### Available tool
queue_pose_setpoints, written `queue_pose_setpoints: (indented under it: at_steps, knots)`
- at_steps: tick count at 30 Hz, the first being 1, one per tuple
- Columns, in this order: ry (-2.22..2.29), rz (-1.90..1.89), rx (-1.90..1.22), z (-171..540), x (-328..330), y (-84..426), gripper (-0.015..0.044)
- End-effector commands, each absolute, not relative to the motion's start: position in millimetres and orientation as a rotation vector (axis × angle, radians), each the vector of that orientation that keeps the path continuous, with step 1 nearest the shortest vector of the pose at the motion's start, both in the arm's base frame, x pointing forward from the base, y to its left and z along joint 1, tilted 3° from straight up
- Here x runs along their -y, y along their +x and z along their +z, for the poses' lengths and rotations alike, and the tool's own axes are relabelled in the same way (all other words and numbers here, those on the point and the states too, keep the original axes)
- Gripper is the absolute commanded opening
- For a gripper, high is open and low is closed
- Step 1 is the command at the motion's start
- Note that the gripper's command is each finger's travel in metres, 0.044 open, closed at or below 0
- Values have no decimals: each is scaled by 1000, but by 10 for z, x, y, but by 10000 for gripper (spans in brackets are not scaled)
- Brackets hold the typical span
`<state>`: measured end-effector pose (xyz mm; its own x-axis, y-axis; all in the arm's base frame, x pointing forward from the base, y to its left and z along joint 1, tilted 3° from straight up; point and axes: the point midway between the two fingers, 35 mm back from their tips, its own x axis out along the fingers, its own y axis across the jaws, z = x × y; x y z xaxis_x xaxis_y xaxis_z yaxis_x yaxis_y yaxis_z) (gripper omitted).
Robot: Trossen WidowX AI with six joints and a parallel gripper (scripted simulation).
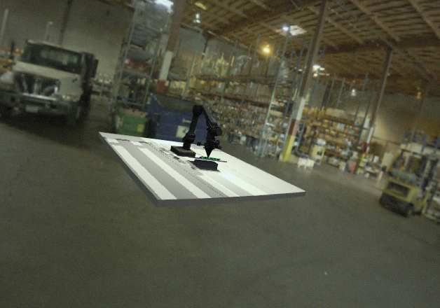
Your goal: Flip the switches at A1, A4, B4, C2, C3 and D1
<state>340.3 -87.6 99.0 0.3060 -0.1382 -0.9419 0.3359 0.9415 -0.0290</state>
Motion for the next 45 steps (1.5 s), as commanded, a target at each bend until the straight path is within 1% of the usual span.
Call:
queue_pose_setpoints:
  at_steps: [1,34,36,40,45]
  knots:
    - [183,-310,-1221,982,875,3408,0]
    - [183,-310,-1221,940,880,3421,0]
    - [186,-315,-1226,1047,871,3398,0]
    - [188,-309,-1246,1536,804,3255,0]
    - [188,-309,-1248,1561,800,3245,0]
